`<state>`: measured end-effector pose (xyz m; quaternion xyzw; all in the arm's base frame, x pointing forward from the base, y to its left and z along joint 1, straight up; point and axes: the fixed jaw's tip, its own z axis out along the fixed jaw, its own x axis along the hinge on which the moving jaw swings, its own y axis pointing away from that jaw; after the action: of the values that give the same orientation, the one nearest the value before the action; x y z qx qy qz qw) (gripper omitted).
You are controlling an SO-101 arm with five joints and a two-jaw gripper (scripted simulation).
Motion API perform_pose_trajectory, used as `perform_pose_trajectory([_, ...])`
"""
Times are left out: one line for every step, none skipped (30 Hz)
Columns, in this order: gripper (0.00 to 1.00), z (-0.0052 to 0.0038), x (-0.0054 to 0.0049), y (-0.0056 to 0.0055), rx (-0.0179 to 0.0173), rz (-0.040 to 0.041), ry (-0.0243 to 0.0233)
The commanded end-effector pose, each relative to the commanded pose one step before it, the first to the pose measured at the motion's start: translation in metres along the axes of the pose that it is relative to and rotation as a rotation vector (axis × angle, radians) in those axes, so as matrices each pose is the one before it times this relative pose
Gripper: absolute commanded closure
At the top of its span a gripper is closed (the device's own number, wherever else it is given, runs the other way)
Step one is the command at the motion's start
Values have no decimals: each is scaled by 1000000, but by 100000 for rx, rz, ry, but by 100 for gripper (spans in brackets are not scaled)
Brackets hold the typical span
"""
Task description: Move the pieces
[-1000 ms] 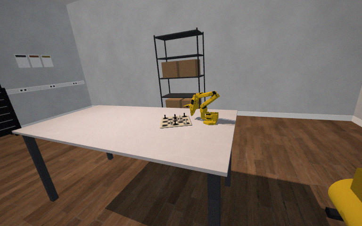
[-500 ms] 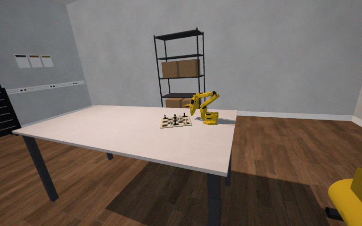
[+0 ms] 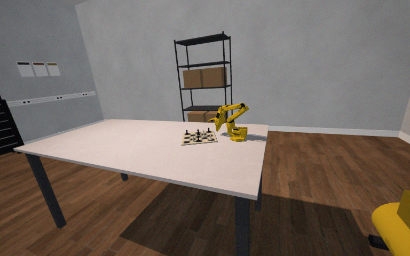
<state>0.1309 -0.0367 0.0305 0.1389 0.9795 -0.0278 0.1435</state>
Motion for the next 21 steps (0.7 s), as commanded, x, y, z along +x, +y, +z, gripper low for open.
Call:
perform_pose_trajectory([100, -4769, 1176, -506, -46, -466, 1604])
perform_pose_trajectory([100, -2843, -637, -37, 0, 0, -1])
perform_pose_trajectory([100, -3140, -946, -54, 0, 0, -4])
perform_pose_trajectory([100, -3494, -970, -55, 0, 0, -2])
perform_pose_trajectory([100, 0, 0, 0, 0, 0, 0])
perform_pose_trajectory([100, 0, 0, 0, 0, 0, 0])
perform_pose_trajectory([100, -3812, -927, -53, 0, 0, -1])
perform_pose_trajectory([100, -3984, -1116, -64, 0, 0, -1])
perform_pose_trajectory([100, -4134, -1132, -64, 0, 0, -1])
perform_pose_trajectory([100, -4238, -1014, -58, 0, 0, 2])
perform_pose_trajectory([100, -4191, -1231, -70, 0, 0, 0])
perform_pose_trajectory([100, -4133, -1089, -62, 0, 0, 3])
perform_pose_trajectory([100, -3992, -1020, -58, 0, 0, 2])
perform_pose_trajectory([100, -3760, -1072, -61, 0, 0, 2])
perform_pose_trajectory([100, -3486, -915, -52, 0, 0, 2])
perform_pose_trajectory([100, -3154, -777, -45, 0, 0, 4])
perform_pose_trajectory([100, -2780, -809, -46, 0, 0, 1])
perform_pose_trajectory([100, -2367, -653, -37, 0, 0, 3])
perform_pose_trajectory([100, -1938, -513, -29, 0, 0, 2])
perform_pose_trajectory([100, -1507, -383, -22, 0, 0, 2])
perform_pose_trajectory([100, -1093, -271, -15, 0, 0, 1])
